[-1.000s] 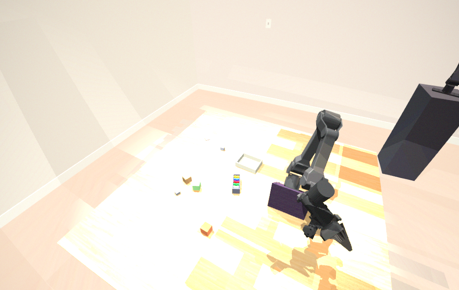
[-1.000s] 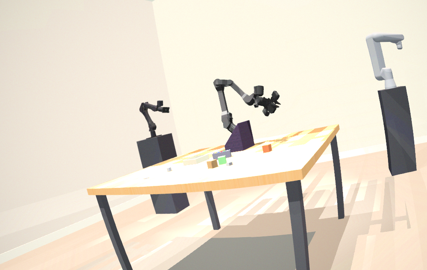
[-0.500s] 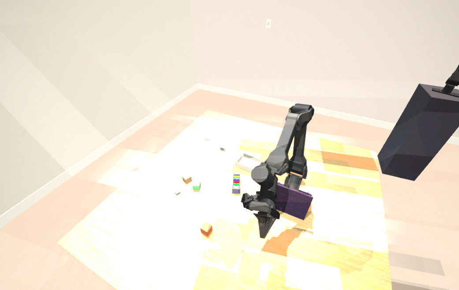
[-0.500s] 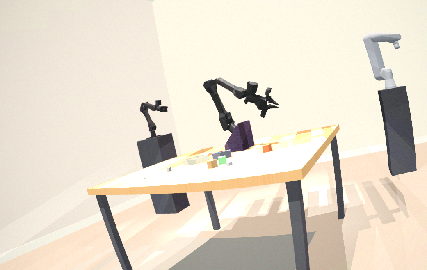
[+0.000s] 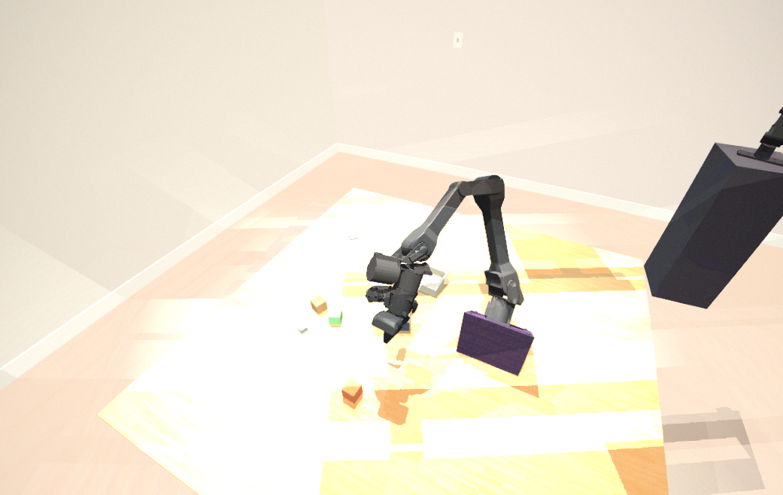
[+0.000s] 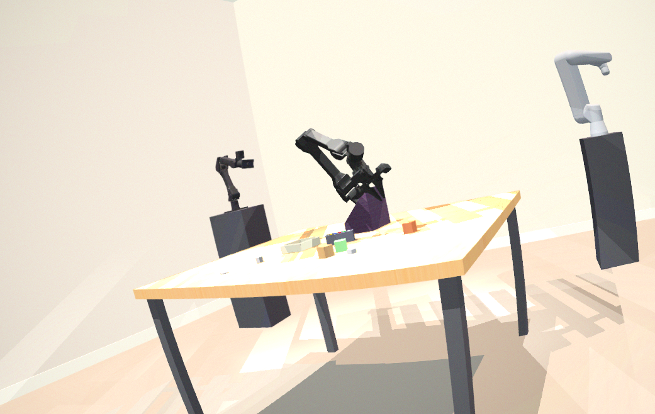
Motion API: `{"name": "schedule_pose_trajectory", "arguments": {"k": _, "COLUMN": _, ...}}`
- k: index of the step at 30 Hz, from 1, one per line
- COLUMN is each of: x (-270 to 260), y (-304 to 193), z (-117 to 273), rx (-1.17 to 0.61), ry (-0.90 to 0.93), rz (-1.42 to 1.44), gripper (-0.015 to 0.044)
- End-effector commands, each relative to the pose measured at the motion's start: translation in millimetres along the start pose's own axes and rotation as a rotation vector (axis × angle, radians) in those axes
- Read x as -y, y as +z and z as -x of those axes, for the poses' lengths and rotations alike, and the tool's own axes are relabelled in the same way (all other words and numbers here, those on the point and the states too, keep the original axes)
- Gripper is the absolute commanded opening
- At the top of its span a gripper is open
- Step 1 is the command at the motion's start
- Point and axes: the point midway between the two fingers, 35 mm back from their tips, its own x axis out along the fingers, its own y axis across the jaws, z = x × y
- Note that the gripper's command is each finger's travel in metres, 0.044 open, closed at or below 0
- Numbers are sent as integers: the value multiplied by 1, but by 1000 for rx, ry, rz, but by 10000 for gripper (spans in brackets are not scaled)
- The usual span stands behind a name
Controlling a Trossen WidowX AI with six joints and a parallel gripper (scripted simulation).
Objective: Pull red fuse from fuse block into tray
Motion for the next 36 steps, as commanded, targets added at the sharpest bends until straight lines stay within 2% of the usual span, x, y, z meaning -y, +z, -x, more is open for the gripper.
{"name": "schedule_pose_trajectory", "arguments": {"k": 1, "x": 62, "y": 25, "z": 7, "rx": -30, "ry": -190, "rz": 110, "gripper": 63}}
{"name": "schedule_pose_trajectory", "arguments": {"k": 5, "x": 132, "y": 39, "z": 19, "rx": -133, "ry": -377, "rz": 246, "gripper": 63}}
{"name": "schedule_pose_trajectory", "arguments": {"k": 9, "x": 176, "y": 37, "z": 32, "rx": -222, "ry": -472, "rz": 336, "gripper": 63}}
{"name": "schedule_pose_trajectory", "arguments": {"k": 36, "x": 188, "y": 33, "z": 18, "rx": -226, "ry": -477, "rz": 340, "gripper": 63}}
